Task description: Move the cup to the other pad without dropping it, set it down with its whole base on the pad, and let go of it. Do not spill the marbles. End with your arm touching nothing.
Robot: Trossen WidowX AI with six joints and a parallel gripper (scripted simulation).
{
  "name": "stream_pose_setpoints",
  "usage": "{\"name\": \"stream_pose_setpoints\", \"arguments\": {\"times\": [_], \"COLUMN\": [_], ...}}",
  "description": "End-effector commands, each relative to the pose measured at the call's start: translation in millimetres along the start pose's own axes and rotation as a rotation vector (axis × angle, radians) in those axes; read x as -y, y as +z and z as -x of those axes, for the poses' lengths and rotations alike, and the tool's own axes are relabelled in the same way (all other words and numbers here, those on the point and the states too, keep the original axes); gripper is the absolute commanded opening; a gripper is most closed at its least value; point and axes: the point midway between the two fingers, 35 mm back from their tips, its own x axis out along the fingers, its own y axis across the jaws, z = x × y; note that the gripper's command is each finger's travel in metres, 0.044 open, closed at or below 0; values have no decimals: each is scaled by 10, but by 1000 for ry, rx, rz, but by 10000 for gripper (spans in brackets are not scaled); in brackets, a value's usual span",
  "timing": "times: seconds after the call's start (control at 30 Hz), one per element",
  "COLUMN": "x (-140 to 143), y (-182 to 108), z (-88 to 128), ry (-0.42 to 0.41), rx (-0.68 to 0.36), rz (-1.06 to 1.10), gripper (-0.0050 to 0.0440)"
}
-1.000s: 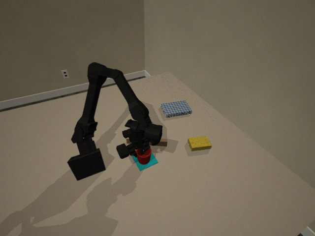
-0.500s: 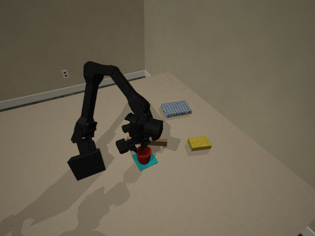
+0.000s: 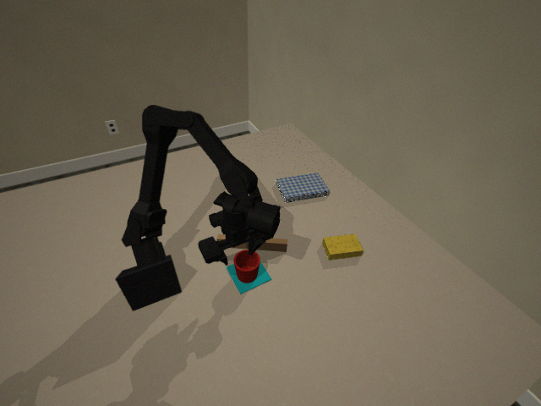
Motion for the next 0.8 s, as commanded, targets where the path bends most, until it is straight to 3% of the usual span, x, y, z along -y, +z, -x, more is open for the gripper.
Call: {"name": "stream_pose_setpoints", "arguments": {"times": [0.0, 0.07, 0.5, 0.77], "x": [3, 8, 6, 11], "y": [-3, -6, 2, 1], "z": [22, 76, 570, 582], "ry": [2, 2, 6, 3], "rx": [0, -1, -3, 1], "rz": [2, 2, 4, 2], "gripper": [392, 440, 440, 440]}}
